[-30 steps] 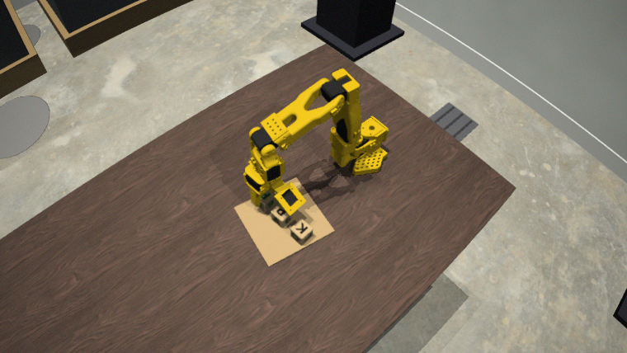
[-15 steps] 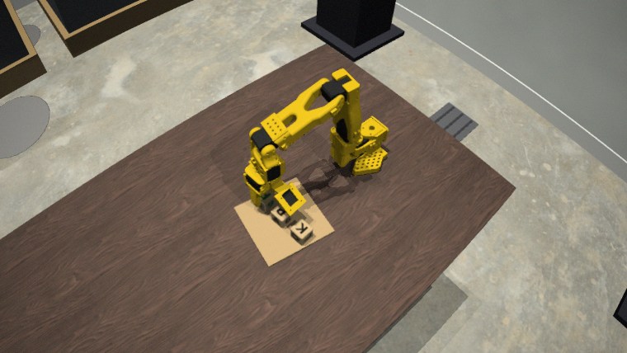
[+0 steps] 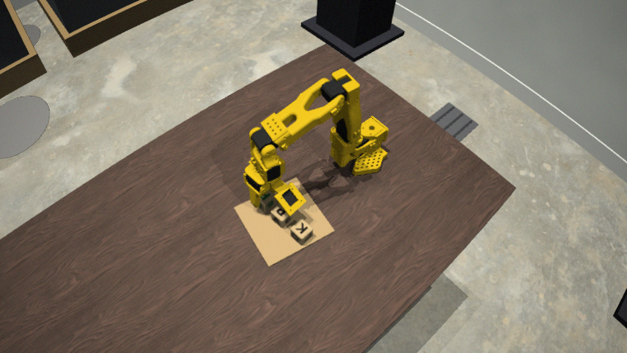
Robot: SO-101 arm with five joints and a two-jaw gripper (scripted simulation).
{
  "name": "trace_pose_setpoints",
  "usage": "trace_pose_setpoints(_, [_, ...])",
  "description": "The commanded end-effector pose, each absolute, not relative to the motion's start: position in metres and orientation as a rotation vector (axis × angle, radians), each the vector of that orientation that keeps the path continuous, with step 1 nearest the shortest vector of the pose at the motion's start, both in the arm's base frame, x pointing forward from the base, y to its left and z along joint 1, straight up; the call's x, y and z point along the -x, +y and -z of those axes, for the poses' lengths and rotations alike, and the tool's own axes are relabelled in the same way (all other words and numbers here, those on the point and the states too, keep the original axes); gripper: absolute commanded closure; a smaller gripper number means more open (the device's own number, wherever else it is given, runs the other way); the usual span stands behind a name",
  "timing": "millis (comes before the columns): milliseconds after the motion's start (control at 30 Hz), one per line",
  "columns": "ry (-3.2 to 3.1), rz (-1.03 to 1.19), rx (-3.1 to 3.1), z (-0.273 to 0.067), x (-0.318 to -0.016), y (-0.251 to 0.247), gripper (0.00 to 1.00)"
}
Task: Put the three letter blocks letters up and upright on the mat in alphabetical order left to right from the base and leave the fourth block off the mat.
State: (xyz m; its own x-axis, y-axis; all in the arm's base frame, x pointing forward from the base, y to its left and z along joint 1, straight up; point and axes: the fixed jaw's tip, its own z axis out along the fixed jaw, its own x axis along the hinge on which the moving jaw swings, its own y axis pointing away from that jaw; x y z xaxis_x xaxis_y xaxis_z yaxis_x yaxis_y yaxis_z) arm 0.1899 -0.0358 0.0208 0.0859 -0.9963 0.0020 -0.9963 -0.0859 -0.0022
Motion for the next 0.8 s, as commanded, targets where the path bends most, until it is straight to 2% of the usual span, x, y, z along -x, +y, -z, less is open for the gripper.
trace_pose_setpoints(0, [2.080, 0.150, 2.266, -0.0373, -0.2048, -0.0392, 0.76])
trace_pose_setpoints(433, [2.080, 0.150, 2.266, -0.0373, -0.2048, -0.0392, 0.65])
trace_pose_setpoints(767, [2.080, 0.150, 2.266, -0.0374, -0.2048, -0.0392, 0.64])
